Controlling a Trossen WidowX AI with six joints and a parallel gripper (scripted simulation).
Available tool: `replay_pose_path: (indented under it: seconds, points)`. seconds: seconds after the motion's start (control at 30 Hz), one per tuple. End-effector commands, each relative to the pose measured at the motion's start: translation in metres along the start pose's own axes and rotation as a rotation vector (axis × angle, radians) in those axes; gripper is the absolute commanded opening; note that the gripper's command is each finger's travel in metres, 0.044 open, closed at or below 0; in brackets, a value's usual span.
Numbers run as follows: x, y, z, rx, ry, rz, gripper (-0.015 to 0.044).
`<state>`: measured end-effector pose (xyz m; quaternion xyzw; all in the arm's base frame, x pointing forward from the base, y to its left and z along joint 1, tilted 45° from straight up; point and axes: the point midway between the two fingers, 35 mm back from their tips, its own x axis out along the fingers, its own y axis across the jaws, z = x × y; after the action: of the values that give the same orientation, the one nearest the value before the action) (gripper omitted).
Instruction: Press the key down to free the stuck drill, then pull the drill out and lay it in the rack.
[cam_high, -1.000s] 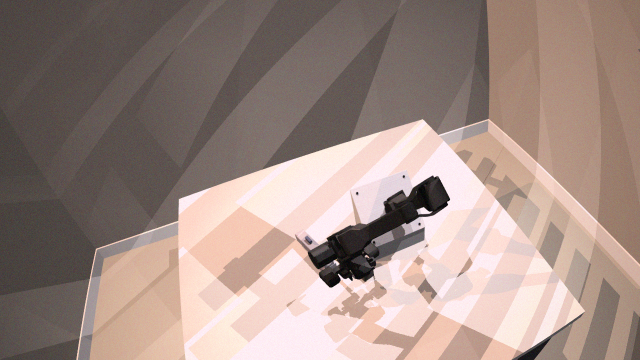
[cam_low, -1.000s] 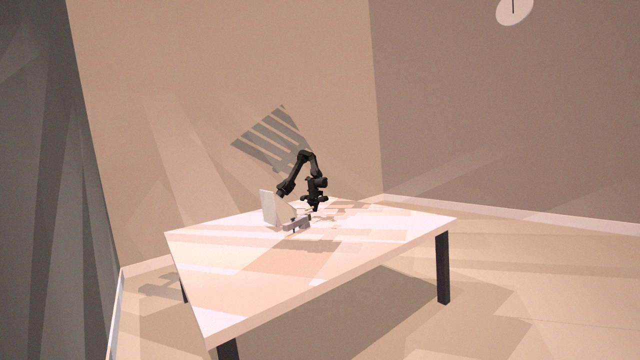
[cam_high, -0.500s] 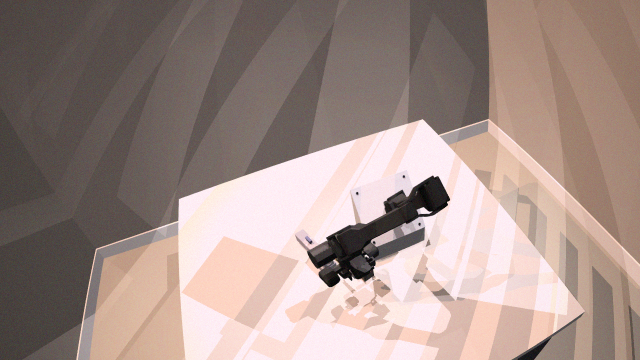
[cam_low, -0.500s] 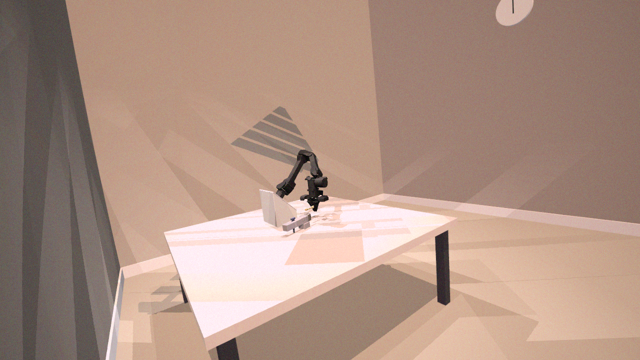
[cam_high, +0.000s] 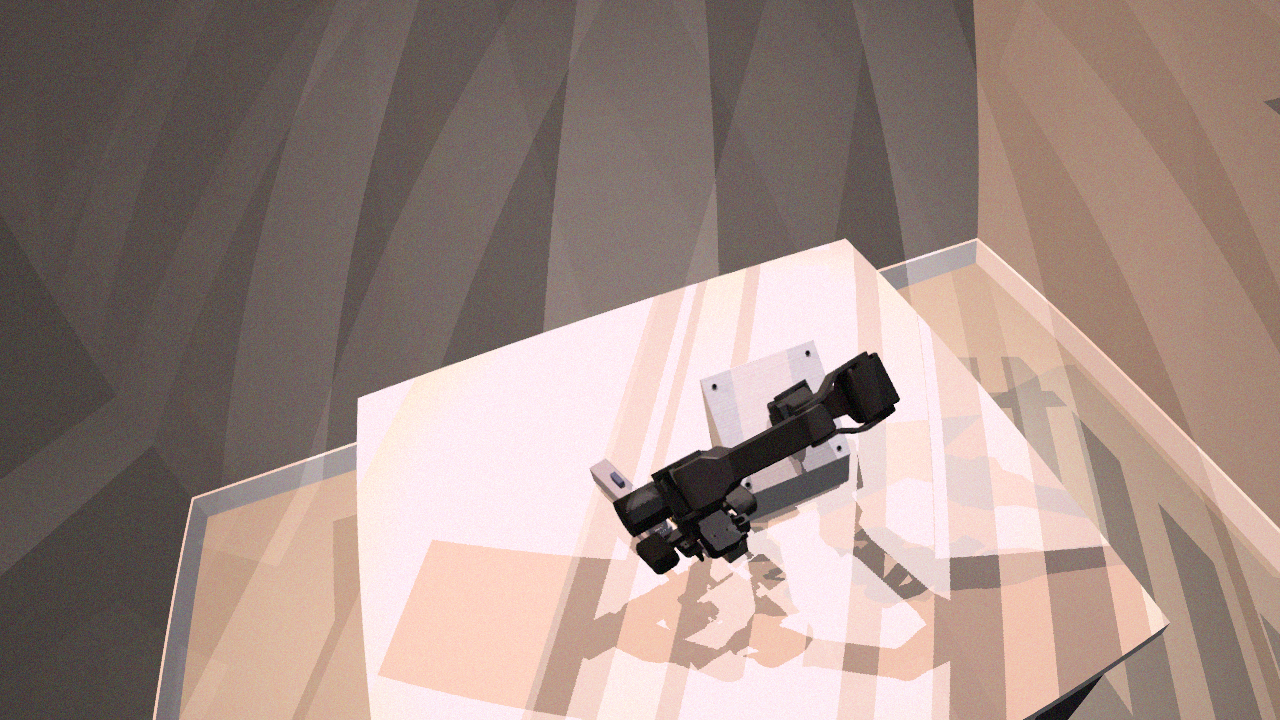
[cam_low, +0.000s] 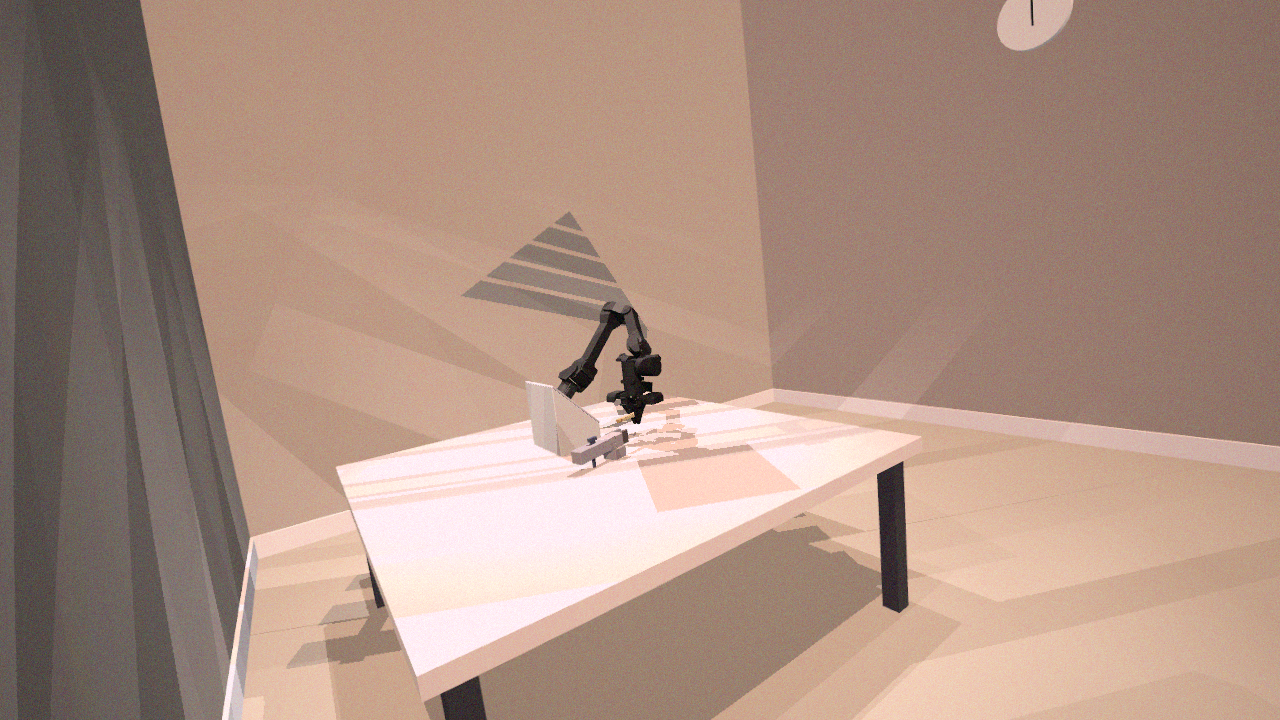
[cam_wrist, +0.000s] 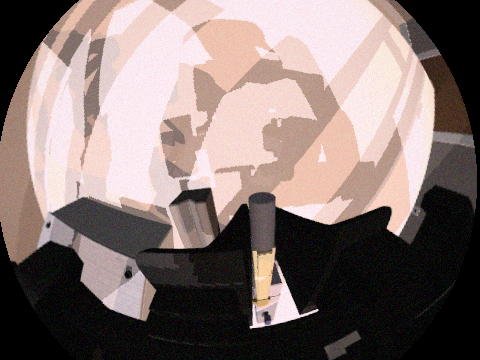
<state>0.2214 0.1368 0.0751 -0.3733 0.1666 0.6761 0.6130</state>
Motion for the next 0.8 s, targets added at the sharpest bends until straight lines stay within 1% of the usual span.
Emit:
replay_pose_path:
  seconds: [0.0, 0.53, 0.77]
  points:
    - [-0.002, -0.003, 0.001, -0.007, -0.002, -0.005, 0.0]
    - [-0.003, -0.005, 0.002, -0.007, -0.002, -0.005, 0.0]
    - [-0.001, 0.007, 0.004, -0.007, -0.002, -0.004, 0.0]
